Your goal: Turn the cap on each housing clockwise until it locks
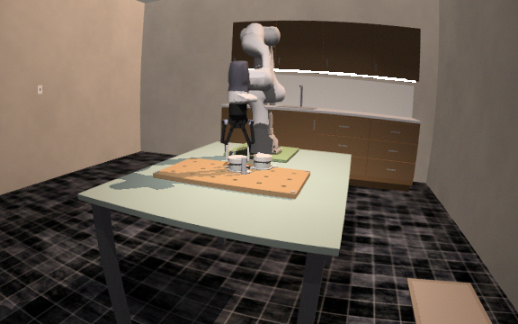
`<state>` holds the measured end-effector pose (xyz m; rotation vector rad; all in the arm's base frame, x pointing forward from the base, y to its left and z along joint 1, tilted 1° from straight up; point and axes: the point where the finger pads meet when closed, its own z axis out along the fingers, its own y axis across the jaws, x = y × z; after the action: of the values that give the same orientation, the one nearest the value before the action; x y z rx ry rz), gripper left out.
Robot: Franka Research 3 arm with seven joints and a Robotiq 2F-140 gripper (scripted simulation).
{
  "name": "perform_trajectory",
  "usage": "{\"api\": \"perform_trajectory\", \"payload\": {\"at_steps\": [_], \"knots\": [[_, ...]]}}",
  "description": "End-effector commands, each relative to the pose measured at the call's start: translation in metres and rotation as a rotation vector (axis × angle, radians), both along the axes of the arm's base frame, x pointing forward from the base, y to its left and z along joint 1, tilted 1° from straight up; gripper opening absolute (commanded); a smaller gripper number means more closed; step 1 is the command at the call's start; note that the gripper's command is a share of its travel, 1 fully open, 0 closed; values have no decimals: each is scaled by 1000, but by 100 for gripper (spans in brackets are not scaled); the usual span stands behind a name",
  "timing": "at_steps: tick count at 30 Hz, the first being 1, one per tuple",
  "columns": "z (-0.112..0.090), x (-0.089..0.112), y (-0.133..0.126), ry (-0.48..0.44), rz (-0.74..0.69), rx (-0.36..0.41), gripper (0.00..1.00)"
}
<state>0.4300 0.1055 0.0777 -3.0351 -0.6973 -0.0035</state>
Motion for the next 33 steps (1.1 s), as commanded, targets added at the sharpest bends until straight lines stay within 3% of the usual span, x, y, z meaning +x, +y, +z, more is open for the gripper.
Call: {"api": "perform_trajectory", "payload": {"at_steps": [1, 7, 33], "knots": [[0, 1, -1, -9, -182, -18, 10], [0, 1, -1, -8, -238, -17, 10], [0, 1, -1, -8, -239, -17, 10]]}}
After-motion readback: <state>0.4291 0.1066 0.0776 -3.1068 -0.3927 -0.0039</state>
